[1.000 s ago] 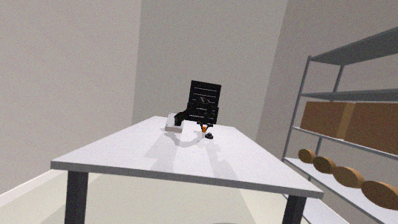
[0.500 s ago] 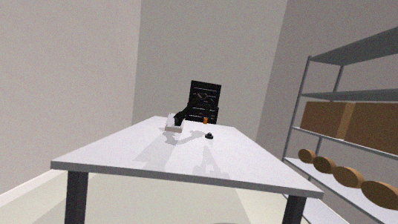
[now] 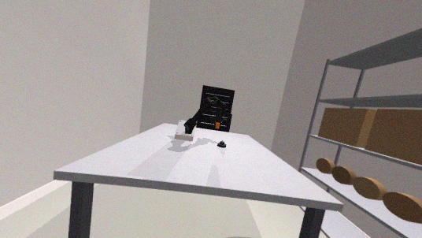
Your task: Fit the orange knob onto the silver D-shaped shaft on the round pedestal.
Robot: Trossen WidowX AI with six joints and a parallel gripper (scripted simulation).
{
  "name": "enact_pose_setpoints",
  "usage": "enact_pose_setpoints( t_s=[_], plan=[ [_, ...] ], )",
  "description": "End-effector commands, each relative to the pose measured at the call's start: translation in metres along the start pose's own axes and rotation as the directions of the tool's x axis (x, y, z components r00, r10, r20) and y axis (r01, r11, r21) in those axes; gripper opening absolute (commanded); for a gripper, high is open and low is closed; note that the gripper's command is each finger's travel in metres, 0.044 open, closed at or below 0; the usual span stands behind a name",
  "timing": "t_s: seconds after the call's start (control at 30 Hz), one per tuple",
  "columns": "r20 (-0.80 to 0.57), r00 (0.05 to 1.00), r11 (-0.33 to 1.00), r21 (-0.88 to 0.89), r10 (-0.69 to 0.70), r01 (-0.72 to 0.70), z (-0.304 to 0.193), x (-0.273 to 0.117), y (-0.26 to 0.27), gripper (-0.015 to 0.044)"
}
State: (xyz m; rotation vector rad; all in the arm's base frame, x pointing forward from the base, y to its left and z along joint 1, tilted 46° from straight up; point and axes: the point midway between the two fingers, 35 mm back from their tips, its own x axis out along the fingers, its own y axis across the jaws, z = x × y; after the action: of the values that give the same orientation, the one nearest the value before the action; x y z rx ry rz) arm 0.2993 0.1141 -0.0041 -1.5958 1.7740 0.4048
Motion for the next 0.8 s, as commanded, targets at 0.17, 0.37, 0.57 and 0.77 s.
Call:
enact_pose_setpoints(
  t_s=[0.17,0.37,0.57,0.77],
  plan=[
    [0.015,0.981,0.981,0.005,-0.195,0.195,-0.001,-0.024,0.007,0.0000],
    [0.015,0.948,0.948,0.006,-0.319,0.318,-0.002,-0.037,0.013,0.0000],
    [0.014,0.899,0.899,0.007,-0.437,0.437,-0.003,-0.050,0.019,0.0000],
    [0.014,0.836,0.836,0.008,-0.549,0.548,-0.004,-0.063,0.024,0.0000]
  ],
)
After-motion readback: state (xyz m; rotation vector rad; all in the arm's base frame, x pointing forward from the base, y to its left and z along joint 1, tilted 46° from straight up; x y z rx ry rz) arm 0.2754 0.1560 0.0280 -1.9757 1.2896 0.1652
